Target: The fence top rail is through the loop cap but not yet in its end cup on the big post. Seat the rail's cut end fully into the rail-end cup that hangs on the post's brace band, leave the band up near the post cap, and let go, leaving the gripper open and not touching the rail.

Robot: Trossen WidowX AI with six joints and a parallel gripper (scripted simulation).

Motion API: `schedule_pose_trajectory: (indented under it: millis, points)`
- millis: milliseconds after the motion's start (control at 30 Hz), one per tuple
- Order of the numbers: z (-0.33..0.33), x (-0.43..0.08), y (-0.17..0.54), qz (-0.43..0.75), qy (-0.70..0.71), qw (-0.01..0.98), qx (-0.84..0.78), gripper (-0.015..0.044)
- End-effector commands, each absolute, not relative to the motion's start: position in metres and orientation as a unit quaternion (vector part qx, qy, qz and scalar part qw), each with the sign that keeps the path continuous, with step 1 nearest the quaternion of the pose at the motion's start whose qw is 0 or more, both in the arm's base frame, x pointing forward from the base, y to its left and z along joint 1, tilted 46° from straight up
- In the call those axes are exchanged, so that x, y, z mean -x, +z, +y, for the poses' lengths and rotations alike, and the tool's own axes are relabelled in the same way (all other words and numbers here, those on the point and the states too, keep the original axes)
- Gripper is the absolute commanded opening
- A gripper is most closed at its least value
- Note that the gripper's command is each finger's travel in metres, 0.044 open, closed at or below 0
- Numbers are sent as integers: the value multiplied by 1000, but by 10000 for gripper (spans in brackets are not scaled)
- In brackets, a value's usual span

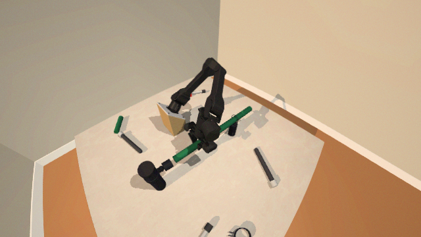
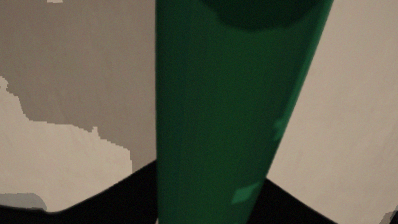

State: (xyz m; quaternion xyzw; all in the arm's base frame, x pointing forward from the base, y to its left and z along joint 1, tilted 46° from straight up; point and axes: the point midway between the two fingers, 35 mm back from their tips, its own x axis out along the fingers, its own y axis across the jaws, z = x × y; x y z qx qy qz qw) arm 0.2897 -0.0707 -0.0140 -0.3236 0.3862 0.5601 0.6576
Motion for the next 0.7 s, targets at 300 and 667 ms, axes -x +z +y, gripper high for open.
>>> schedule_pose_trajectory:
  millis: [300, 667]
  points:
    - [-79, -295, -11, 385, 556, 659, 329, 0]
    - [-82, -296, -10, 385, 556, 659, 329, 0]
